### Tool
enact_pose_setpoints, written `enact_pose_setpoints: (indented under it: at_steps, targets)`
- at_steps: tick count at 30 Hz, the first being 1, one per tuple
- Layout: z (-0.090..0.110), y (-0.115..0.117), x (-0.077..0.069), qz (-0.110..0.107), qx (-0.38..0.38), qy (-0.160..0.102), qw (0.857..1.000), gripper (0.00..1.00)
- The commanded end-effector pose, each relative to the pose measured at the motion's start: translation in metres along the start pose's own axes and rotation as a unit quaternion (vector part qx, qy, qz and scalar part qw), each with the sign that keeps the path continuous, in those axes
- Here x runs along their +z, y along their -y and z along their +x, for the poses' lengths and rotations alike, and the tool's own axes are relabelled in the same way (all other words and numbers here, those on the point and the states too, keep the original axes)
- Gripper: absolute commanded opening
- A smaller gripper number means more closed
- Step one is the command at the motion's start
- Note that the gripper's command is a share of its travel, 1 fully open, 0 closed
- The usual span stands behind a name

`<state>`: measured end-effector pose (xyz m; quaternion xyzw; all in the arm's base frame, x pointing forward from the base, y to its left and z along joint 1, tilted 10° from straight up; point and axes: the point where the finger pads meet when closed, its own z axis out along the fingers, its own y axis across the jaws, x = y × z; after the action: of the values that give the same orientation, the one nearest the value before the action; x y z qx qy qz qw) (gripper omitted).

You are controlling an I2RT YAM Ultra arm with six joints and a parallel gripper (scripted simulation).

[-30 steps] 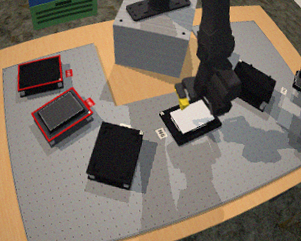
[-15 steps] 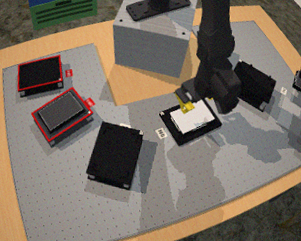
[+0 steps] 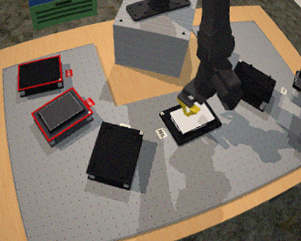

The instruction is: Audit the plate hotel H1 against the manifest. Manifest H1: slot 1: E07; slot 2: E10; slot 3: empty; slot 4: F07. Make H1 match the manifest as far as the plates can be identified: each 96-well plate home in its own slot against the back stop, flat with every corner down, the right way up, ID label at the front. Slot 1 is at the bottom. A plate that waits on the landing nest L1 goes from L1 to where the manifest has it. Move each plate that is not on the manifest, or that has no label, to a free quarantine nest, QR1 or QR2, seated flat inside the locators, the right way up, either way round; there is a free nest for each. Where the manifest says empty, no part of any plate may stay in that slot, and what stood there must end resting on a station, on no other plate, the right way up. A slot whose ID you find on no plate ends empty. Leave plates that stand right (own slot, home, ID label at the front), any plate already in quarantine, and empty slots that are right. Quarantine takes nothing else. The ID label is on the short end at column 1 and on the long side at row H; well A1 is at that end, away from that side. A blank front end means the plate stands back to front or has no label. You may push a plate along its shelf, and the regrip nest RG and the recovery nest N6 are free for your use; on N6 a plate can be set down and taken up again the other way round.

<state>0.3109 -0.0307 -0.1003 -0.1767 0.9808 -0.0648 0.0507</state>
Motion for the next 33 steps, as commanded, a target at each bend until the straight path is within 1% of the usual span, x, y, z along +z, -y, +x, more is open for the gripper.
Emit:
enact_pose_setpoints:
  at_steps: [1,4,6,10,15,21,23,28,33]
  targets:
    - [-0.0141,0.0052,-0.0105,0.011,-0.055,0.021,0.998,1.00]
    - [-0.0141,0.0051,-0.0105,0.011,-0.085,0.021,0.996,1.00]
    - [-0.0141,0.0051,-0.0105,0.011,-0.085,0.021,0.996,1.00]
    - [-0.0142,0.0051,-0.0105,0.012,-0.135,0.020,0.991,1.00]
    - [-0.0142,0.0049,-0.0105,0.013,-0.200,0.019,0.979,1.00]
    - [-0.0142,0.0048,-0.0105,0.015,-0.278,0.018,0.960,1.00]
    - [-0.0142,0.0048,-0.0105,0.015,-0.278,0.018,0.960,1.00]
    - [-0.0142,0.0048,-0.0105,0.016,-0.341,0.017,0.940,1.00]
    - [-0.0142,0.0047,-0.0105,0.017,-0.403,0.016,0.915,1.00]
